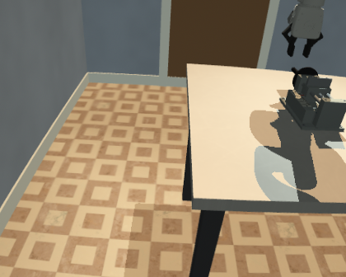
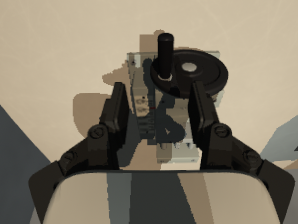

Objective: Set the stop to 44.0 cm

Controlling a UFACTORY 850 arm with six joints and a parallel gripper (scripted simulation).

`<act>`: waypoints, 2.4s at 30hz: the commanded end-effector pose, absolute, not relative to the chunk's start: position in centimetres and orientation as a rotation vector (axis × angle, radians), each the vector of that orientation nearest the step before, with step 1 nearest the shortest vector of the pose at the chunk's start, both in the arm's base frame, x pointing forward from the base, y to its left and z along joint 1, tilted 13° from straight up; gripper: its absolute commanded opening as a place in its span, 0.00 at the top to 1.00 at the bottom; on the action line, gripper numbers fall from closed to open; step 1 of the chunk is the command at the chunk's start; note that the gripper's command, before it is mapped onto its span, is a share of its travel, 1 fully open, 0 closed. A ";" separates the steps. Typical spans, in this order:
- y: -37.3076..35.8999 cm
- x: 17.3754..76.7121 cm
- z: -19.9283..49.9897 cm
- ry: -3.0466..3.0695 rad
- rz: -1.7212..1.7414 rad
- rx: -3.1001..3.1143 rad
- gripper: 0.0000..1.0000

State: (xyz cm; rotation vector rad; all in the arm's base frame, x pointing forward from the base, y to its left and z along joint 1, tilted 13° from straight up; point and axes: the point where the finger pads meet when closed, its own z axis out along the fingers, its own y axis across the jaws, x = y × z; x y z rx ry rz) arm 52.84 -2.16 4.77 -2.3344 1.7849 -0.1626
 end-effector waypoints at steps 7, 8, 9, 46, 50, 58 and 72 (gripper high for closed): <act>-3.5 52.4 4.1 1.781 -0.172 -2.329 0.43; -3.5 52.4 4.1 1.781 -0.172 -2.329 0.43; -3.5 52.4 4.1 1.781 -0.172 -2.329 0.43; -2.9 53.8 -2.3 1.781 -0.172 -2.329 0.43; -2.8 53.9 -2.7 1.781 -0.172 -2.329 0.43; -2.8 53.9 -2.7 1.781 -0.172 -2.329 0.43; -2.8 53.9 -2.7 1.781 -0.172 -2.329 0.94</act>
